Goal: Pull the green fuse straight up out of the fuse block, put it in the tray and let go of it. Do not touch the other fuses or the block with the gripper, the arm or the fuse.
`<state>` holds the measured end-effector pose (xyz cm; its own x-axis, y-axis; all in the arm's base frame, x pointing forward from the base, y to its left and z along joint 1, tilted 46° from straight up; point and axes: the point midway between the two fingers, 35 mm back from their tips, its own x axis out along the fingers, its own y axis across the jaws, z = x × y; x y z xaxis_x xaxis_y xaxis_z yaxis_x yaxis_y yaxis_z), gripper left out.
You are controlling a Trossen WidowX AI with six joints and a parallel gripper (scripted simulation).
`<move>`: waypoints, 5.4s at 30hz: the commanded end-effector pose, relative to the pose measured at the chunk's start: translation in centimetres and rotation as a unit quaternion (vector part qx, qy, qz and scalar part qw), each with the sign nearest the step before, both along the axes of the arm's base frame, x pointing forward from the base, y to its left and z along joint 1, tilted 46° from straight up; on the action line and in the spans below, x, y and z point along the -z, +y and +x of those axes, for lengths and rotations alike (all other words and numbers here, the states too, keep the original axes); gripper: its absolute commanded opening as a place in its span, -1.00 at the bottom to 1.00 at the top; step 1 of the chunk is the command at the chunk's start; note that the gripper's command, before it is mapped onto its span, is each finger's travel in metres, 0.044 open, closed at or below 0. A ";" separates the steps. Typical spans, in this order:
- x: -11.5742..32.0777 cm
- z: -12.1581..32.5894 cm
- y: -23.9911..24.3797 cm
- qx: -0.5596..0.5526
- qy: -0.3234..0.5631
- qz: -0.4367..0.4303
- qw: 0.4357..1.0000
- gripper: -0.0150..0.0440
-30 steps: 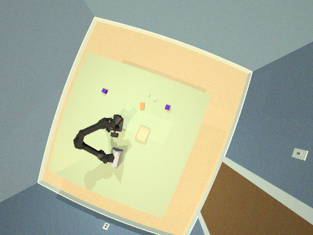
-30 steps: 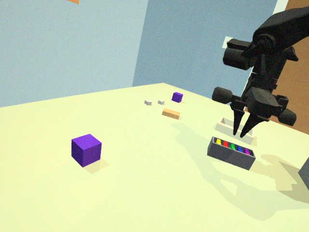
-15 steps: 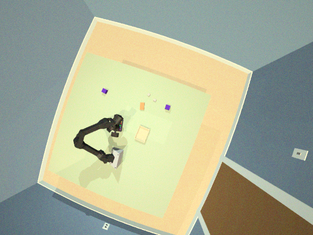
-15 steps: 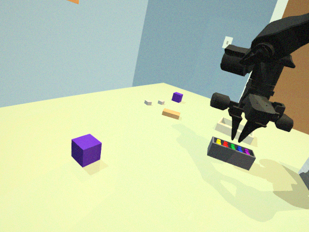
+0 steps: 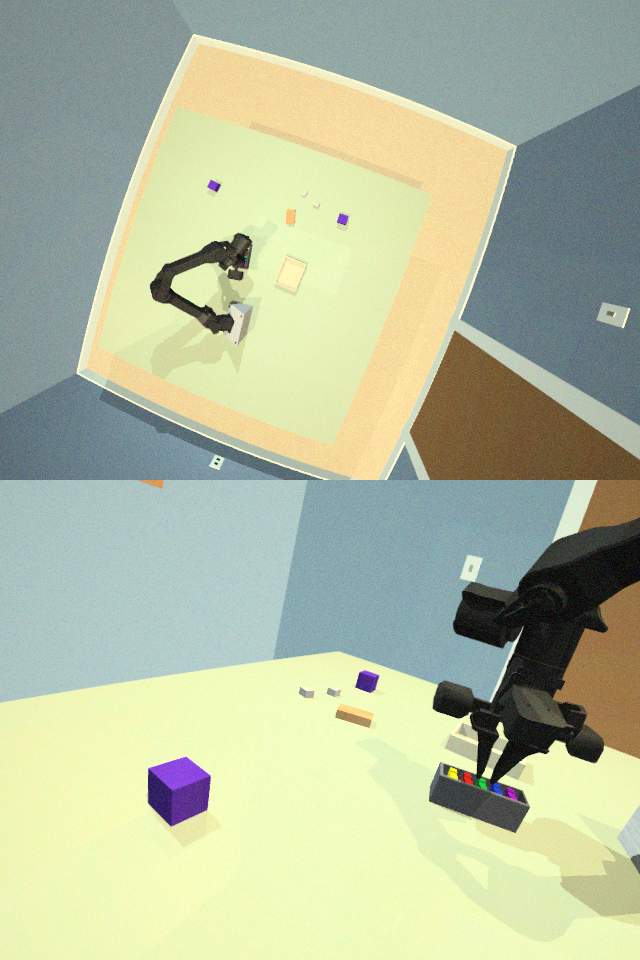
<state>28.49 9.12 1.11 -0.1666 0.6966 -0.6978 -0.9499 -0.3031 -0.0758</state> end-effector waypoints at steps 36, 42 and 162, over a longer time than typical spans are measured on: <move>0.7 -0.1 0.7 0.000 -0.001 0.000 1.000 -0.49; 0.5 -0.1 0.5 0.000 0.000 0.000 1.000 -0.49; 8.1 3.7 -15.7 0.004 -0.002 -0.009 1.000 -0.49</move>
<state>32.29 -5.44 -5.87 -0.1558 0.6880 -0.7088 -0.9530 -0.2934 -0.0752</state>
